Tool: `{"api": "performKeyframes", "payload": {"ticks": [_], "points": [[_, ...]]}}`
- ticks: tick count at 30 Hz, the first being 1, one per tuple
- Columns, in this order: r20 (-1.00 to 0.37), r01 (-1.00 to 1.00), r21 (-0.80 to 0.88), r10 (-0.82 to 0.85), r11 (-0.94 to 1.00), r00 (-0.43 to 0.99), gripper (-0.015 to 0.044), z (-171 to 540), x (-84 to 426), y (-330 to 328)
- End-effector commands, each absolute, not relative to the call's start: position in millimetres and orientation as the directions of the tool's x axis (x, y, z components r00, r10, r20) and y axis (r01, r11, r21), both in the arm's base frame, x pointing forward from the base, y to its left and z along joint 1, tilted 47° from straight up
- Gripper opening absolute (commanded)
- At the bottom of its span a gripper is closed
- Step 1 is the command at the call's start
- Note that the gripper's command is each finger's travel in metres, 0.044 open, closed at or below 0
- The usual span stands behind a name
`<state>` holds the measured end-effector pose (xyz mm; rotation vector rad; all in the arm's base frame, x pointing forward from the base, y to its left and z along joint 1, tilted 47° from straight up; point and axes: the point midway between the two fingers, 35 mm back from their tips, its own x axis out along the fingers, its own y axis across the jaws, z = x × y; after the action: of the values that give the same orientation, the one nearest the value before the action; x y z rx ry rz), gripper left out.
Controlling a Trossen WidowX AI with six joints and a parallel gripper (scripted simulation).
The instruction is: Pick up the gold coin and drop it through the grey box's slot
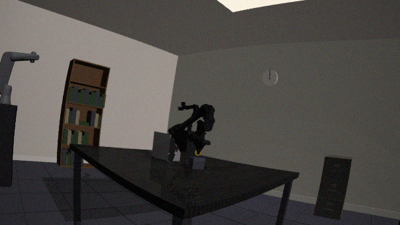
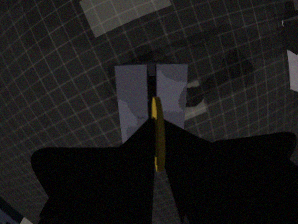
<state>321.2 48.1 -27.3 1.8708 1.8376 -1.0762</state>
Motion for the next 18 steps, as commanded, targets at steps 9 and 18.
{"api": "performKeyframes", "payload": {"ticks": [9,18], "points": [[-0.683,0.95,-0.282,0.724,-0.135,-0.1,0.0,-31.8,320.8,54.0],[-0.683,0.95,-0.282,0.724,-0.135,-0.1,0.0,-35.2,320.2,57.5]]}}
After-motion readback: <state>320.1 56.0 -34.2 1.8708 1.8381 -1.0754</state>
